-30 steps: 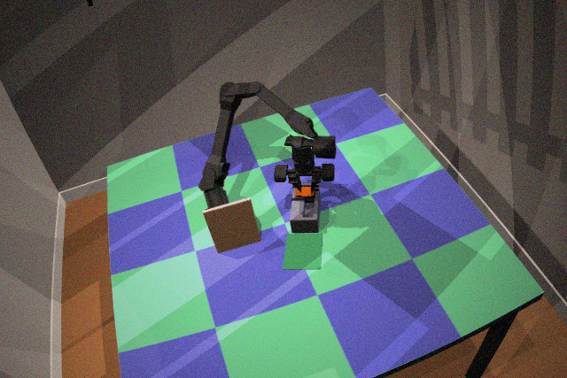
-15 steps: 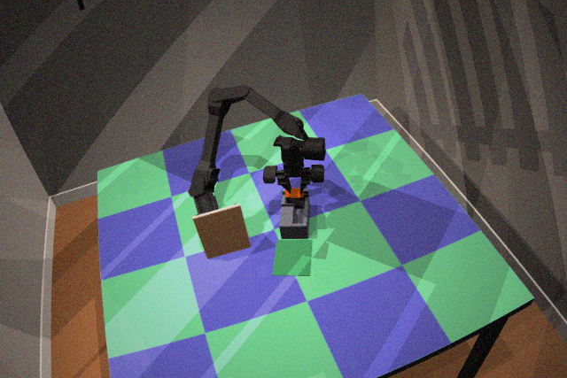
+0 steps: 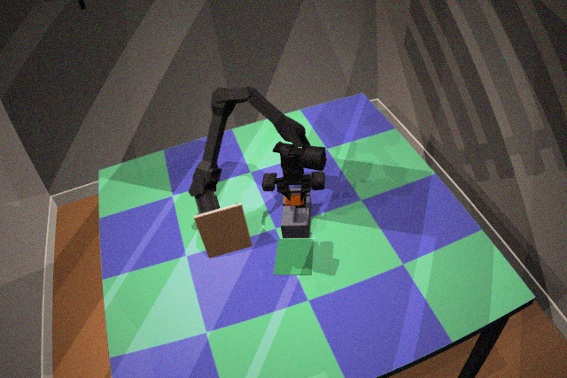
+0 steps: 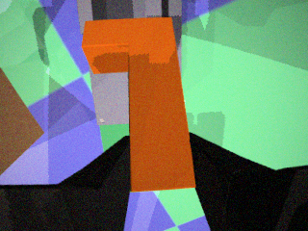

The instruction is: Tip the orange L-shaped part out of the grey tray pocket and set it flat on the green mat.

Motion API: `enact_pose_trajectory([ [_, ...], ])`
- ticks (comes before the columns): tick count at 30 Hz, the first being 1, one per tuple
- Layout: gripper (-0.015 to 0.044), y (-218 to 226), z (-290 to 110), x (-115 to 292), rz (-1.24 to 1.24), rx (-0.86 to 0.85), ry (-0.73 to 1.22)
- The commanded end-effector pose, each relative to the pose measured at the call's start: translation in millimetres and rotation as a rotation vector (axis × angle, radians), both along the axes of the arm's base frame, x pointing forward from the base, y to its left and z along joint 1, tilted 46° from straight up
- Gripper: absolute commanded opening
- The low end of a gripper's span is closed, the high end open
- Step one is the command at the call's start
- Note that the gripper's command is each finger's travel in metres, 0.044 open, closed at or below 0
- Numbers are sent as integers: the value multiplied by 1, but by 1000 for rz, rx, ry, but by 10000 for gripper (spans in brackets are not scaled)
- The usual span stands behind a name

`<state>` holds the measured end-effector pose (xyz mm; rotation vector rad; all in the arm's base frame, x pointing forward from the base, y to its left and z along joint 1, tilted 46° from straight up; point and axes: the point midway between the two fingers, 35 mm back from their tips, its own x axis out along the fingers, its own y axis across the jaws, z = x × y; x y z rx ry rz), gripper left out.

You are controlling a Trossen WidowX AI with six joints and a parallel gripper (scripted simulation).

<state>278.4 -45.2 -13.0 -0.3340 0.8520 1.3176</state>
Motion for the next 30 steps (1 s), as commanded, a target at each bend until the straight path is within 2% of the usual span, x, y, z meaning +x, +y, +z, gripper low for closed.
enact_pose_trajectory([
  [1,0,-13,-15,-10,3,-2,3],
  [22,0,-80,-80,-57,3,-9,4],
  [30,0,-81,-83,-59,3,-10,4],
])
